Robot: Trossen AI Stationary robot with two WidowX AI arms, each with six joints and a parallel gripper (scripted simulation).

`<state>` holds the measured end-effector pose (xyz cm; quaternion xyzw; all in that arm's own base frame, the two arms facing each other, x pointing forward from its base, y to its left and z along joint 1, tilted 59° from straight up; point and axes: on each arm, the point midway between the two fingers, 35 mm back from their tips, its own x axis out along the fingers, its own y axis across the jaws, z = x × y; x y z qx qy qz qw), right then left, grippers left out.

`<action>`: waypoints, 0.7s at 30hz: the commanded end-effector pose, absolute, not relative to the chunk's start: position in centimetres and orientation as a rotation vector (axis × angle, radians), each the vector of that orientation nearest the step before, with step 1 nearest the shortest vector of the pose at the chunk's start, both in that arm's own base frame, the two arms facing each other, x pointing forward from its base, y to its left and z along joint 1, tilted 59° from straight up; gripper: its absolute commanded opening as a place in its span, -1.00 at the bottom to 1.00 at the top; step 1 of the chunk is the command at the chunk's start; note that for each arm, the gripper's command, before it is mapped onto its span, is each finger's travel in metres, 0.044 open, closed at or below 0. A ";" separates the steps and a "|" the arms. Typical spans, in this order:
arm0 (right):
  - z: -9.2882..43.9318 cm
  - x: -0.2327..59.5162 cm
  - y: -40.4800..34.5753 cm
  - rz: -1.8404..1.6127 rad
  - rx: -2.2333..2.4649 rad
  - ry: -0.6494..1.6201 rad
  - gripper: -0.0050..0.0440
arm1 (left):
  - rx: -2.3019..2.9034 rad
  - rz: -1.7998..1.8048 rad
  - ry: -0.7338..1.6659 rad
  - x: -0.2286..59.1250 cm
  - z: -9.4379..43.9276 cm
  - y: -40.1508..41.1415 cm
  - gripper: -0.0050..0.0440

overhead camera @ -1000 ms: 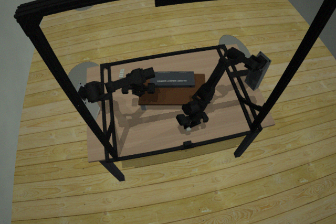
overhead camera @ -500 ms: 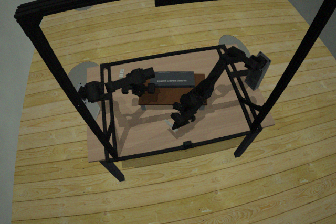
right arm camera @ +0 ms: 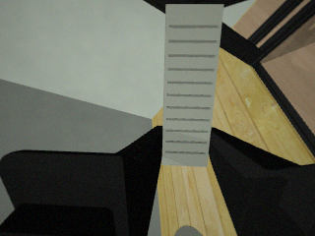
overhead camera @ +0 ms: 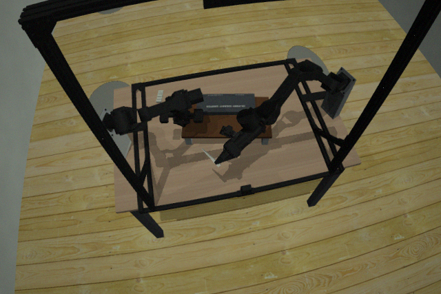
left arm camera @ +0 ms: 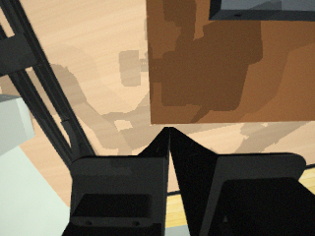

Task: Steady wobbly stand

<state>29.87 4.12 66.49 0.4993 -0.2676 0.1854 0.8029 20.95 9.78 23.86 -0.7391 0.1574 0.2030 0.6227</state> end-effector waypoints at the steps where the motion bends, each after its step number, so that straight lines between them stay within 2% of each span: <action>1: 71.1 25.7 3.6 0.454 0.921 -0.760 -0.80 | -1.698 0.466 0.362 21.0 23.9 9.8 -0.80; 7: 70.4 25.9 3.6 0.442 0.935 -0.746 -0.80 | -1.698 0.466 0.362 21.0 23.9 9.8 -0.80; 17: 77.5 15.0 2.1 0.394 0.534 -1.215 -0.80 | -1.698 0.466 0.362 21.0 23.9 9.8 -0.80; 21: 77.5 15.0 2.1 0.394 0.534 -1.215 -0.80 | -1.698 0.466 0.362 21.0 23.9 9.8 -0.80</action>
